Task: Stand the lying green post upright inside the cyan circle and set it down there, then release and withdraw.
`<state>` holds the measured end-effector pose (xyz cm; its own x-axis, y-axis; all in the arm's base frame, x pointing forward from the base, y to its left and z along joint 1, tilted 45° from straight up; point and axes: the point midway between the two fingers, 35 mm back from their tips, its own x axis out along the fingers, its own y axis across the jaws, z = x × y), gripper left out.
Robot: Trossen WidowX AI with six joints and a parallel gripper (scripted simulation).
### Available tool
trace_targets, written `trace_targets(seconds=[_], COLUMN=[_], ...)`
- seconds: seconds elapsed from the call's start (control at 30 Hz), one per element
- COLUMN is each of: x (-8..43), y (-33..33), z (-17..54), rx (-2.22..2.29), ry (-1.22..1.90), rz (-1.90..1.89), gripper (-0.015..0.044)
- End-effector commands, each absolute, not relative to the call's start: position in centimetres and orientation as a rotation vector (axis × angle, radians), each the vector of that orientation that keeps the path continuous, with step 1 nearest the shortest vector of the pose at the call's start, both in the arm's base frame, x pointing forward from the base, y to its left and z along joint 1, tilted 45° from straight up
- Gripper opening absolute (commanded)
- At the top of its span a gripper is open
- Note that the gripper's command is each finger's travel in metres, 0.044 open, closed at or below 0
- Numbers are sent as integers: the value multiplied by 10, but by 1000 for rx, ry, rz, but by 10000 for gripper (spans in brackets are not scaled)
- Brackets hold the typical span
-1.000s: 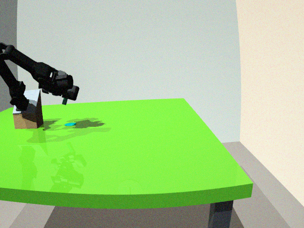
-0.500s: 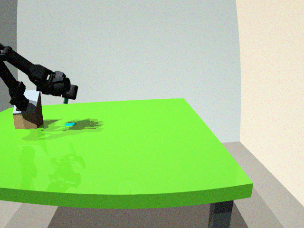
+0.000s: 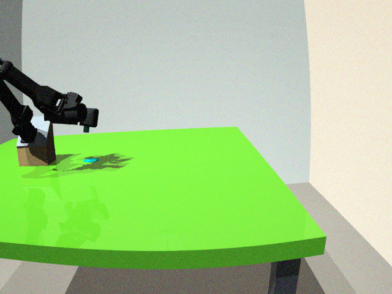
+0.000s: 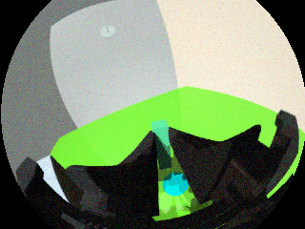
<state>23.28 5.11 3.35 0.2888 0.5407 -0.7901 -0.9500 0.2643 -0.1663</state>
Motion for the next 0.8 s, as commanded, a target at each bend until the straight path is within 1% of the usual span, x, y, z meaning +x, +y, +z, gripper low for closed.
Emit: trace_targets(seconds=[0.0,0.53,0.77], x=[232,232,232], y=[51,48,48], z=[34,43,43], rx=[-729,-758,-759], ry=[652,516,510], rz=[1121,1103,1102], gripper=[23,23,23])
